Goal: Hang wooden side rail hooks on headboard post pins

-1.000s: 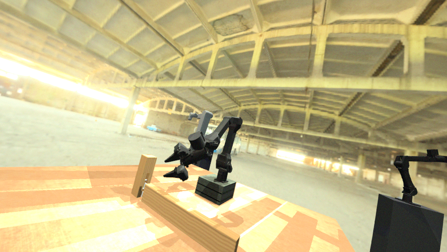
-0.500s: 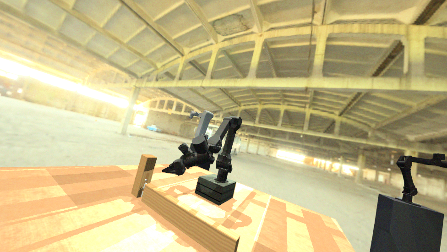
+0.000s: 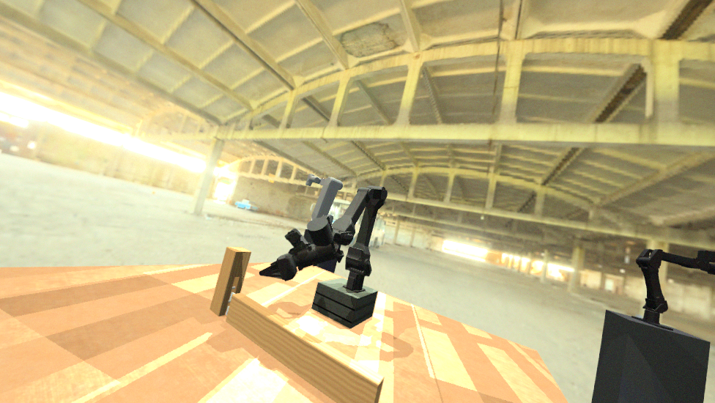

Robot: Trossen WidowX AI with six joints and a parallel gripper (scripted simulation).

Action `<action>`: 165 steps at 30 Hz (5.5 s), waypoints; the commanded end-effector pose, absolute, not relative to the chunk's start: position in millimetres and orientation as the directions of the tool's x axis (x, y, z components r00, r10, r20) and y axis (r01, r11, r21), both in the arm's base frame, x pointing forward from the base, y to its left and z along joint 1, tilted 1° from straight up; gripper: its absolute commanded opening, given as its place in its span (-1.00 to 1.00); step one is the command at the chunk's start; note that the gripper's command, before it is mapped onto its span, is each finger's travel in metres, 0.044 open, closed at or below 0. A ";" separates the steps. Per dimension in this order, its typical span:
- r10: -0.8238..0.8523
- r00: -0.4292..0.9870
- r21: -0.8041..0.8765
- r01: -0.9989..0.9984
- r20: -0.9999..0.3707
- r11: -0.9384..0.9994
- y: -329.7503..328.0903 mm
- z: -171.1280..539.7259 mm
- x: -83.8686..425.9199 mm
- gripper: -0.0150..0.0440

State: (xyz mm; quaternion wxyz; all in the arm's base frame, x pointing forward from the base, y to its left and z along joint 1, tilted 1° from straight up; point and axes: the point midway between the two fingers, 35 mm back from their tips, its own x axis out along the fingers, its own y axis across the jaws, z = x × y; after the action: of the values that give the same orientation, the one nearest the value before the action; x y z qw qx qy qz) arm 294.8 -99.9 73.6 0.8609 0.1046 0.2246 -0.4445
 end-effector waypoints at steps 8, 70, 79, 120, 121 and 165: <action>-0.613 0.452 -0.430 0.447 -0.648 0.784 -97.3 68.0 326.1 1.00; -0.023 0.042 -0.040 -0.997 -0.999 -0.068 -74.8 21.5 360.8 1.00; -0.024 0.042 -0.041 -0.997 -0.999 -0.068 -75.1 7.0 361.7 1.00; -0.024 0.042 -0.041 -0.997 -0.999 -0.068 -75.5 -28.7 361.2 -0.18; -0.024 0.042 -0.041 -0.997 -0.999 -0.068 -75.5 -28.7 361.2 -0.27; -0.024 0.042 -0.040 -0.997 -0.999 -0.068 -76.5 -27.8 354.4 -0.49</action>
State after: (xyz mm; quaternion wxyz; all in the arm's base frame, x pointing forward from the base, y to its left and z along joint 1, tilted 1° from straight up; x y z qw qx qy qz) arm 354.2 -76.5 -28.5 0.4899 -0.5317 0.4810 0.4959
